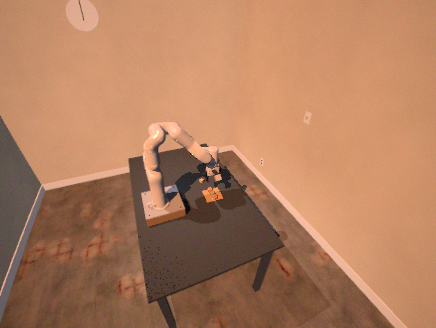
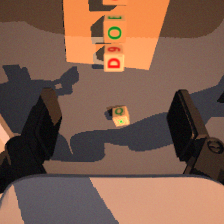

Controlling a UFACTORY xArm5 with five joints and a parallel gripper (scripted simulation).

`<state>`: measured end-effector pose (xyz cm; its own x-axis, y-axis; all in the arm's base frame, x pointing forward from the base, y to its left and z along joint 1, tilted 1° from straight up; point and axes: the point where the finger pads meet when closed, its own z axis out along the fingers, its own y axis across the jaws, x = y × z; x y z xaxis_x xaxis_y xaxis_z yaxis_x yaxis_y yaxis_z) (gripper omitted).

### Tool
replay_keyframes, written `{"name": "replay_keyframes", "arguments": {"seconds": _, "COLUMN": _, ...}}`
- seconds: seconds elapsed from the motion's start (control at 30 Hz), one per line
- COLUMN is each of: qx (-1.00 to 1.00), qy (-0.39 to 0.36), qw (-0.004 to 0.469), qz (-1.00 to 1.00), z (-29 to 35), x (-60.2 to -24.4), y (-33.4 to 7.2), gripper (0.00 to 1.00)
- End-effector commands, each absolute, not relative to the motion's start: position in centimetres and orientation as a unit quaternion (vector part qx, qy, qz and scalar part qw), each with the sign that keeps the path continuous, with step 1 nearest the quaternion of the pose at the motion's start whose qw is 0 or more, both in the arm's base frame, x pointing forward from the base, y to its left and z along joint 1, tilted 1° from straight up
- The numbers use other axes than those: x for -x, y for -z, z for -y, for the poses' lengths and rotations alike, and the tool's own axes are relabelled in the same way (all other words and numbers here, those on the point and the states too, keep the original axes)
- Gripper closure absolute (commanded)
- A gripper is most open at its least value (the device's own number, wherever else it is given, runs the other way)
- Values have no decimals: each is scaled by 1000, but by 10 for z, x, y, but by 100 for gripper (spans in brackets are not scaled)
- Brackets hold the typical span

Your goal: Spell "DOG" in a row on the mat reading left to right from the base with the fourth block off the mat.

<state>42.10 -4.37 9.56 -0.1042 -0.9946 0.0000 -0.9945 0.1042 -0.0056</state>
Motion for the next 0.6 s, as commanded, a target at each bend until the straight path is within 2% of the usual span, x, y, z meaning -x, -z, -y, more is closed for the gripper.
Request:
{"name": "replay_keyframes", "arguments": {"seconds": 0.0, "qx": 669, "qy": 3, "qw": 2, "qz": -743, "z": 44, "x": -421, "y": -108, "gripper": 0}}
{"name": "replay_keyframes", "arguments": {"seconds": 0.57, "qx": 669, "qy": 3, "qw": 2, "qz": -743, "z": 43, "x": -421, "y": -122, "gripper": 0}}
